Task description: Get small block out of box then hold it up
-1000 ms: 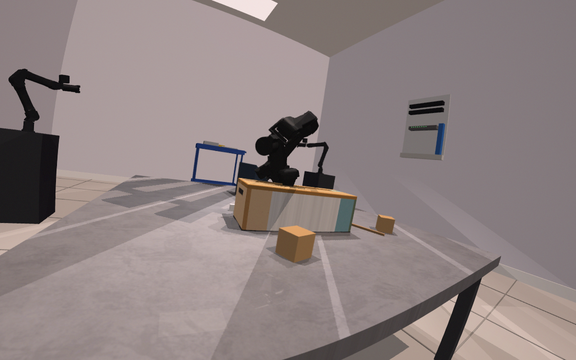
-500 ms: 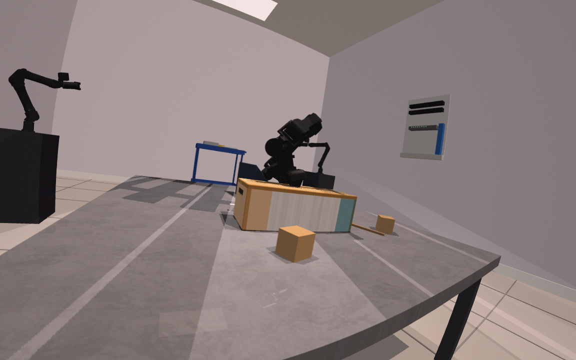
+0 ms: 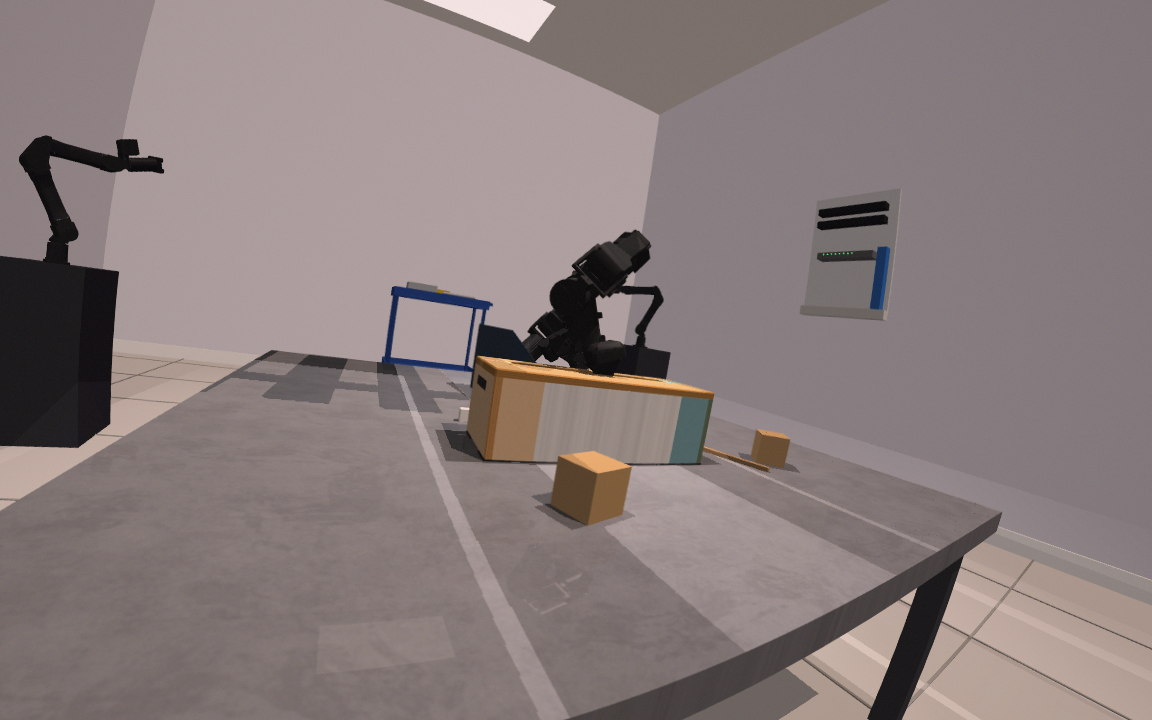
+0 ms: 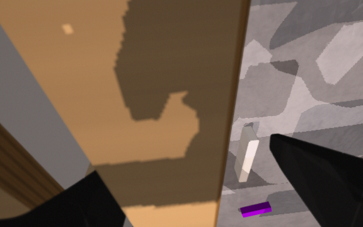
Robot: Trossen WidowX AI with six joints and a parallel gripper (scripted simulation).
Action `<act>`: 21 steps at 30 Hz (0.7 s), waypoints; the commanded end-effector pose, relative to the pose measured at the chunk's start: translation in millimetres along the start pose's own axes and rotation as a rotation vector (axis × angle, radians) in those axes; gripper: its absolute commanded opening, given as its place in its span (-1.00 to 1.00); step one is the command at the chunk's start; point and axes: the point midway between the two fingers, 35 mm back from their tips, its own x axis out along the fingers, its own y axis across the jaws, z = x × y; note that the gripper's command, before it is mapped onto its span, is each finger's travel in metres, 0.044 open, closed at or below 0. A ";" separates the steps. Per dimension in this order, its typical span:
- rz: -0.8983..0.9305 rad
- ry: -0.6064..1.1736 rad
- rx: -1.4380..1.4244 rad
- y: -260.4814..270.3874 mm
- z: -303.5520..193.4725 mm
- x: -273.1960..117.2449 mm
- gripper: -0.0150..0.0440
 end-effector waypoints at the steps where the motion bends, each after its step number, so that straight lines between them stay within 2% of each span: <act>1: 0.002 0.004 -0.003 -0.3 -4.4 1.9 0.86; 6: 0.002 0.004 -0.003 -1.7 7.4 -2.2 0.86; 21: 0.002 0.004 -0.003 -1.7 -3.3 1.5 0.86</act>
